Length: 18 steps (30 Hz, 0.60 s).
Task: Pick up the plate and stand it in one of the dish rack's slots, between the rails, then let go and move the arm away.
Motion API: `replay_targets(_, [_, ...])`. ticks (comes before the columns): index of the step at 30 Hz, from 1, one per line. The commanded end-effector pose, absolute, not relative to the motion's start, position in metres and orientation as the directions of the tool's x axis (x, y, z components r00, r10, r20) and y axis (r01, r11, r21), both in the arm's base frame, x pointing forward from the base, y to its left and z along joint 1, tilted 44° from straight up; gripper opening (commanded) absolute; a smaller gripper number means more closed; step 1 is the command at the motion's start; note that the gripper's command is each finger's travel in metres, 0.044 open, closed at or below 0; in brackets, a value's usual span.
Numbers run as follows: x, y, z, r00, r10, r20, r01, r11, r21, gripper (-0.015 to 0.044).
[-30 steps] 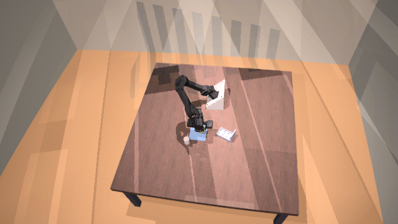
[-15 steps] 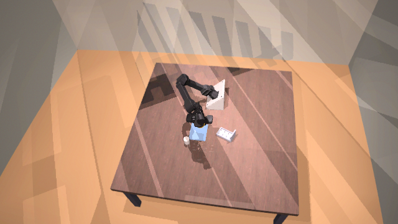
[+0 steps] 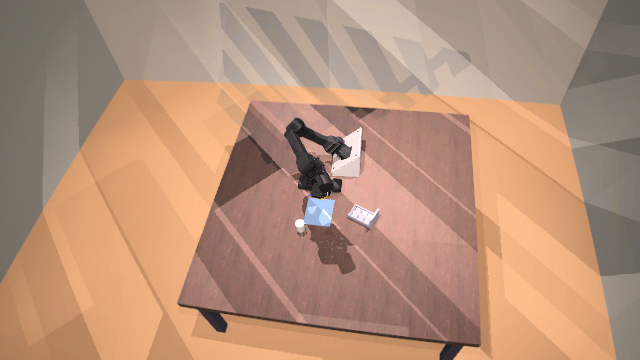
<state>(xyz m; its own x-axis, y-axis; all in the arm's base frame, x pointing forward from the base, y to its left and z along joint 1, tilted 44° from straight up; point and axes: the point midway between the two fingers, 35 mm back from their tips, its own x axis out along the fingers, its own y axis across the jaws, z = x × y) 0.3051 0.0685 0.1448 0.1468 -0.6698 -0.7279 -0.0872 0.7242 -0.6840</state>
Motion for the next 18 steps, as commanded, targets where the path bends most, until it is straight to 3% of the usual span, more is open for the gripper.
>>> replay_targets(1, [0.301, 0.081, 0.14, 0.148, -0.665, -0.732, -0.046, 0.735, -0.677, 0.0])
replay_targets(12, [0.255, 0.139, 0.077, 0.146, -0.663, -0.734, 0.304, 0.736, -0.605, 0.0])
replay_targets(18, [0.252, 0.142, 0.074, 0.146, -0.664, -0.733, 0.325, 0.732, -0.599, 0.0])
